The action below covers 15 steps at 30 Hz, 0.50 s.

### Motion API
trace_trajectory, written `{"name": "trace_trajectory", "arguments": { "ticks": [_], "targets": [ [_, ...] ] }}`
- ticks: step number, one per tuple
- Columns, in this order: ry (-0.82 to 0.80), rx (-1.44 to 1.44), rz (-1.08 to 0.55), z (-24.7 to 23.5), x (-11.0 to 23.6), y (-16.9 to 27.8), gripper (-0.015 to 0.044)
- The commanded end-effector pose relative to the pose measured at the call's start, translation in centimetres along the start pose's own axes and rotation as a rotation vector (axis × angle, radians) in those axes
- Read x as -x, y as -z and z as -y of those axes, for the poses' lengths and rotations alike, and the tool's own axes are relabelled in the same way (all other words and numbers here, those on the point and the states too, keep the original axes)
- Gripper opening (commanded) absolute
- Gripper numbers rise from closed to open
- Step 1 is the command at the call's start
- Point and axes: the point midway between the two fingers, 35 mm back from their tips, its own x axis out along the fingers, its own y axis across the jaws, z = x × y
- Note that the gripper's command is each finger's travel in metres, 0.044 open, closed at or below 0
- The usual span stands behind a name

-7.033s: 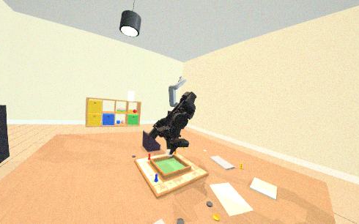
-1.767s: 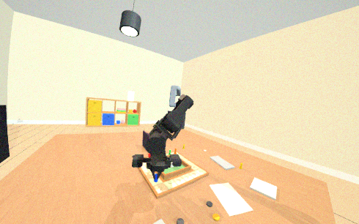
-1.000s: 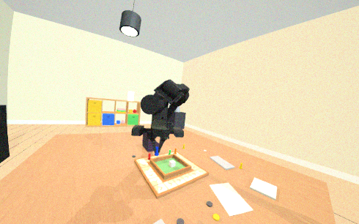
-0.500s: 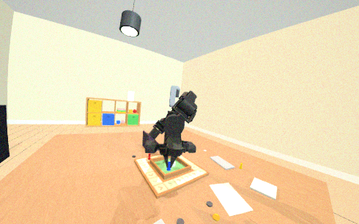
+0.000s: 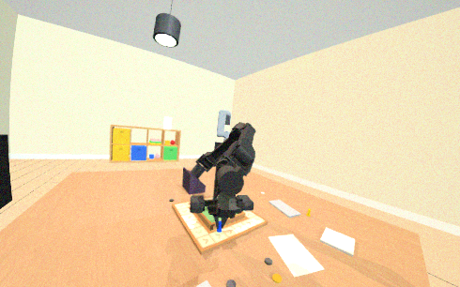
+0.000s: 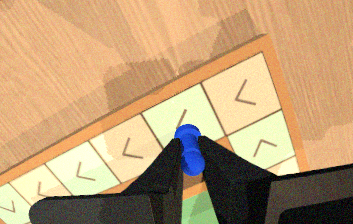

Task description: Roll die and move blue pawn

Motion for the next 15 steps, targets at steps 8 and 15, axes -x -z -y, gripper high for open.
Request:
{"name": "trace_trajectory", "arguments": {
  "ticks": [8,15],
  "targets": [
    [-0.005,-0.005,-0.006,0.0,-1.4,0.2,0.0000],
    [-0.005,-0.005,-0.006,0.0,-2.4,0.2,0.0000]
  ]
}}
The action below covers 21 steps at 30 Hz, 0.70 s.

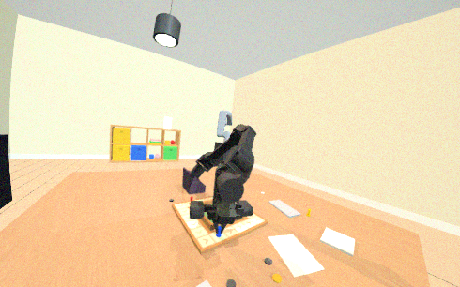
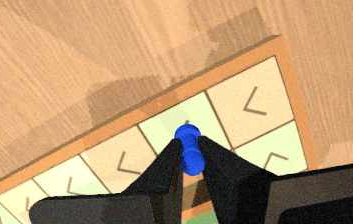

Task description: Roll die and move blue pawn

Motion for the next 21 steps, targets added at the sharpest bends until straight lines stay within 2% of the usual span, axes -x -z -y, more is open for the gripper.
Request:
{"name": "trace_trajectory", "arguments": {
  "ticks": [1,10,14,16,17,21],
  "targets": [
    [0.000,0.000,0.000,0.0,0.0,0.0,0.0026],
    [0.000,0.000,0.000,0.0,0.3,0.0,0.0262],
    [-0.001,-0.004,-0.006,0.1,4.8,-0.1,0.0367],
    [-0.001,-0.004,-0.007,0.1,5.0,-0.1,0.0420],
    [-0.001,-0.004,-0.007,0.1,5.0,-0.1,0.0440],
    [0.007,0.047,-0.005,0.8,7.6,2.9,0.0440]
  ]
}}
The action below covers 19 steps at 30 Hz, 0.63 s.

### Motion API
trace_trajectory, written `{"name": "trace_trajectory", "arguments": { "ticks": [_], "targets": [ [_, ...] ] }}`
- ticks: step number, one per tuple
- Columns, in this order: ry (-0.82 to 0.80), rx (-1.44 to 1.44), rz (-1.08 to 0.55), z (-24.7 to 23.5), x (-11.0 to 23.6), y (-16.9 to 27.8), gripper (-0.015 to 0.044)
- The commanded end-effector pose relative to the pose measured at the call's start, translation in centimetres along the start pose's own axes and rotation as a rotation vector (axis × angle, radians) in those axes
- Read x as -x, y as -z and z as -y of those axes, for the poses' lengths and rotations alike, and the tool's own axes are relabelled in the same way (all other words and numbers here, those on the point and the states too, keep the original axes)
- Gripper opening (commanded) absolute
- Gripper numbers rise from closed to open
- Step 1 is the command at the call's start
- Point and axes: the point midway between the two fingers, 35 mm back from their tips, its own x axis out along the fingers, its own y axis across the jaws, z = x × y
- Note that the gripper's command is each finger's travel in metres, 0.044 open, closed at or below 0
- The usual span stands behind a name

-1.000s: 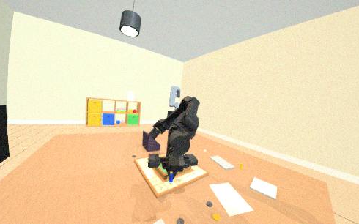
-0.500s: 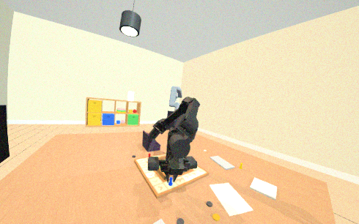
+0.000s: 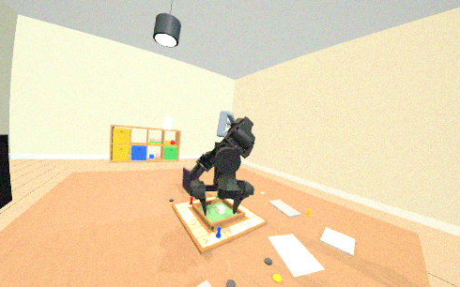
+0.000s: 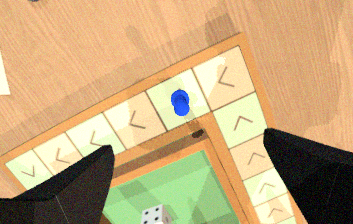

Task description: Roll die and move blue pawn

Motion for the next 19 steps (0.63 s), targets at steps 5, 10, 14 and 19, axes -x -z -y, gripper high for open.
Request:
{"name": "trace_trajectory", "arguments": {
  "ticks": [5,10,14,19],
  "targets": [
    [0.013,0.128,-0.023,1.2,5.3,9.4,0.0440],
    [0.016,0.164,-0.005,1.4,6.5,11.4,0.0440],
    [0.016,0.164,-0.005,1.4,6.5,11.4,0.0440],
    [0.016,0.164,-0.005,1.4,6.5,11.4,0.0440]
  ]
}}
